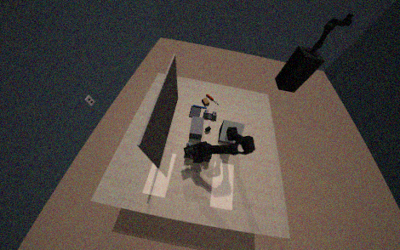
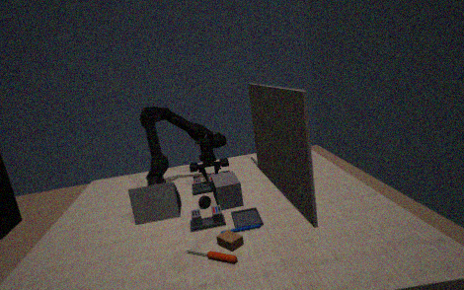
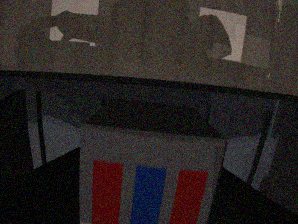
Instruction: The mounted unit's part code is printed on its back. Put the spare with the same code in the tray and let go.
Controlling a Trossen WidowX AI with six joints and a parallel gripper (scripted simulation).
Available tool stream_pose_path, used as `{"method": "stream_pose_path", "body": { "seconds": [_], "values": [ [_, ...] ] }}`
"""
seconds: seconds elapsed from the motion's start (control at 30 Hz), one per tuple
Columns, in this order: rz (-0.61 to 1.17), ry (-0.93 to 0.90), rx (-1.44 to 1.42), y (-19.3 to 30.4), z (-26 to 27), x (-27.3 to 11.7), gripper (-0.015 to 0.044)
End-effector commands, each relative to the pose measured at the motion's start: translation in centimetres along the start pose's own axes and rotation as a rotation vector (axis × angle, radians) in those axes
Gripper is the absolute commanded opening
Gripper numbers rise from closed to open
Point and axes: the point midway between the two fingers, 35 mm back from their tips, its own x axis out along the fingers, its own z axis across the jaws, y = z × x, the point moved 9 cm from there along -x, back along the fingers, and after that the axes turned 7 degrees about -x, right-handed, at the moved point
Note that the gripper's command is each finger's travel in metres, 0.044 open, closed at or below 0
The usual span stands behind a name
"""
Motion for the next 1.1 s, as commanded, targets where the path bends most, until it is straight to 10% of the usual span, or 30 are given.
{"method": "stream_pose_path", "body": {
  "seconds": [0.0,1.07],
  "values": [
    [0.0,0.0,0.0,0.0,0.0,0.0,0.0],
    [0.016,-0.006,0.009,0.3,-0.5,-9.2,0.0]
  ]
}}
